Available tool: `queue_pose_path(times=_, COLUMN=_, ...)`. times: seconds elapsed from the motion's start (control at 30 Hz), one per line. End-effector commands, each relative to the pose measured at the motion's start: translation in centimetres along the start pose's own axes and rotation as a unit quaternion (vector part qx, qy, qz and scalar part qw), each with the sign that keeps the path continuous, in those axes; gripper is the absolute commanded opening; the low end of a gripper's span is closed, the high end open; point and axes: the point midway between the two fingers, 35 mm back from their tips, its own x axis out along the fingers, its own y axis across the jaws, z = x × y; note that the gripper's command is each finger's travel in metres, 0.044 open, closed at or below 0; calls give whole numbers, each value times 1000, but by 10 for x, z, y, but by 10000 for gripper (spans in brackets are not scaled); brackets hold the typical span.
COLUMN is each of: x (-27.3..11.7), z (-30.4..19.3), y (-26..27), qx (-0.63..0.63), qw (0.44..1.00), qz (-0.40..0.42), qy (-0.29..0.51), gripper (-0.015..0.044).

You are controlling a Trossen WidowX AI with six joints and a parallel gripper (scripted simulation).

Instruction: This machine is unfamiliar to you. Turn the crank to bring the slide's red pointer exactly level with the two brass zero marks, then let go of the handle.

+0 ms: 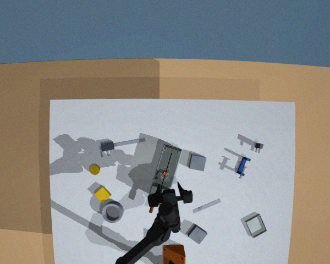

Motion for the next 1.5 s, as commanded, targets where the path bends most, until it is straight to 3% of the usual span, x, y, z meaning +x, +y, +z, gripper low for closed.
queue_pose_path(times=0.0, x=0, z=0, y=0, qx=0, qw=1000, qz=0, qy=0, gripper=387)
queue_pose_path(times=0.5, x=0, z=0, y=0, qx=0, qw=1000, qz=0, qy=0, gripper=0)
queue_pose_path(times=1.17, x=0, z=0, y=0, qx=0, qw=1000, qz=0, qy=0, gripper=0)
queue_pose_path(times=1.47, x=0, z=0, y=0, qx=0, qw=1000, qz=0, qy=0, gripper=236)
